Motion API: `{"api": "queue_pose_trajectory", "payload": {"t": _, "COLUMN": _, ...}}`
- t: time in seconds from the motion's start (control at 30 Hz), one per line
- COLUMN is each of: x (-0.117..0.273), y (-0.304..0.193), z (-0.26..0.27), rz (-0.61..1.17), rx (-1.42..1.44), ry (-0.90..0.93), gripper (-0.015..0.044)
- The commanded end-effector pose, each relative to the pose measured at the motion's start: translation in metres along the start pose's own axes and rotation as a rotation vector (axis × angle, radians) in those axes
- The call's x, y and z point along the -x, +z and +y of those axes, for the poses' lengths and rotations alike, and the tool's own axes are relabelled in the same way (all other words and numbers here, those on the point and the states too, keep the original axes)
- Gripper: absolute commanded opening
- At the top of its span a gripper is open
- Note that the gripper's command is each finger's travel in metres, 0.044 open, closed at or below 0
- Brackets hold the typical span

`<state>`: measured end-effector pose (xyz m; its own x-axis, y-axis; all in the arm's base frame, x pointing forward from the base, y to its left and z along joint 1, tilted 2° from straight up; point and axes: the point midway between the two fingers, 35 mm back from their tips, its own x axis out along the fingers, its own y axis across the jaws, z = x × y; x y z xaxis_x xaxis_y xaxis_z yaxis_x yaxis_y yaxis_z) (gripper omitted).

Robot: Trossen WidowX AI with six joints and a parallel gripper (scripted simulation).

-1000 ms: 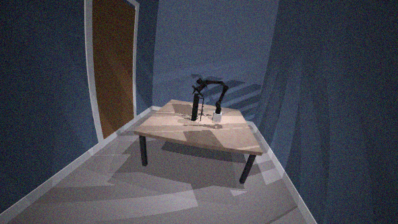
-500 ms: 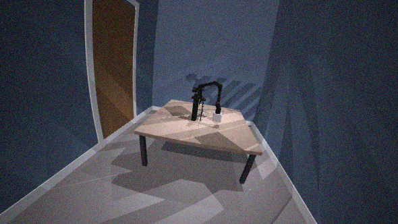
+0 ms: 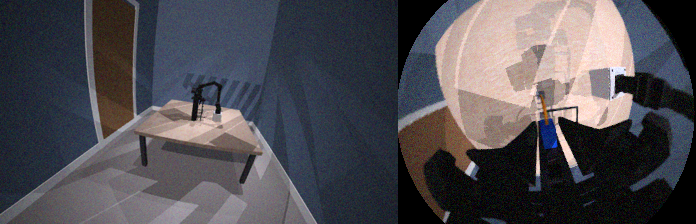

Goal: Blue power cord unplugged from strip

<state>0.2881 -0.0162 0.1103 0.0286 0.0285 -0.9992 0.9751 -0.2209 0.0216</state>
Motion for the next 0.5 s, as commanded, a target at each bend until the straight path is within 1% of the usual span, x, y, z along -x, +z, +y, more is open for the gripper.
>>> {"api": "queue_pose_trajectory", "payload": {"t": 0.0, "x": 0.001, "y": -0.006, "z": 0.001, "rz": -0.003, "rx": -0.004, "ry": 0.002, "gripper": 0.0160}}
{"api": "queue_pose_trajectory", "payload": {"t": 0.47, "x": 0.001, "y": -0.027, "z": 0.000, "rz": -0.001, "rx": -0.004, "ry": 0.002, "gripper": 0.0160}}
